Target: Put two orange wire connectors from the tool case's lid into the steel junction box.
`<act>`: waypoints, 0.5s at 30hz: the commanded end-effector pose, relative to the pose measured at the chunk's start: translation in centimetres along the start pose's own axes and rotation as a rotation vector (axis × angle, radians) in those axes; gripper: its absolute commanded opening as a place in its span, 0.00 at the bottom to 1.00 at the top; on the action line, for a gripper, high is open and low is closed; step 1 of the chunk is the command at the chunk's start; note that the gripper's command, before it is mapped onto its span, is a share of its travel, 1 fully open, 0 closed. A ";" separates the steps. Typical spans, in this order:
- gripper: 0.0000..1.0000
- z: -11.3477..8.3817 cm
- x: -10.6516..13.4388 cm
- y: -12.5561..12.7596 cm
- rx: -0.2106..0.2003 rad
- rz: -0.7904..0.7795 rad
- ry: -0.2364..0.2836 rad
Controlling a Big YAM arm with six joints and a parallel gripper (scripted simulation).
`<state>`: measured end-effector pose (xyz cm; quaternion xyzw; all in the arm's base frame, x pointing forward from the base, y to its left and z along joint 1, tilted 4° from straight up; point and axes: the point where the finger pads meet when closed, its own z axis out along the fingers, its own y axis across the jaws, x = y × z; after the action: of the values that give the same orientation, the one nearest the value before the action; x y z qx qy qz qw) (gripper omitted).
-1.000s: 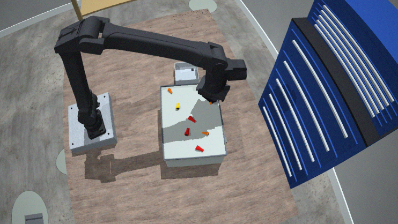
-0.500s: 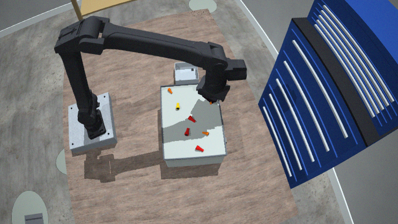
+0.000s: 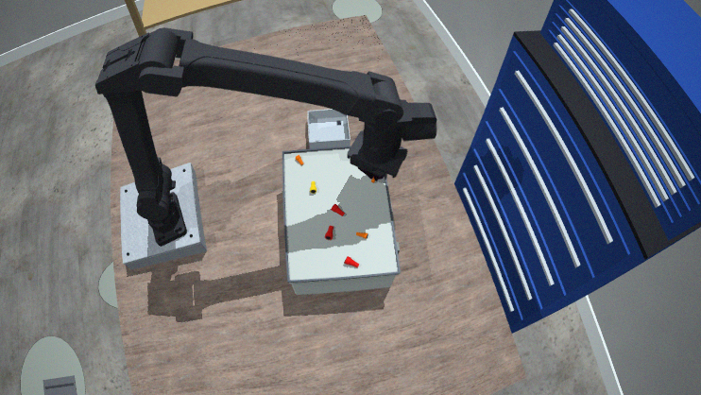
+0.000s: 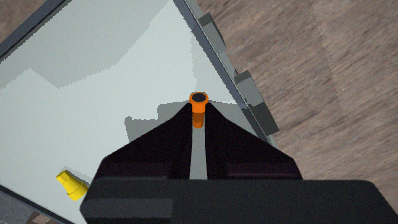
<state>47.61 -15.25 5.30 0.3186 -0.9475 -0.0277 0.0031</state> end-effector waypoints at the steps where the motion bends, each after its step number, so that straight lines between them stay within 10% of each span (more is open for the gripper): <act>1: 0.06 -2.7 -1.1 -1.2 0.024 0.003 -0.015; 15: 0.06 -8.4 -0.6 -1.5 0.044 0.002 -0.029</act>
<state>47.95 -15.37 9.91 0.3185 -0.9475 -0.0294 0.0054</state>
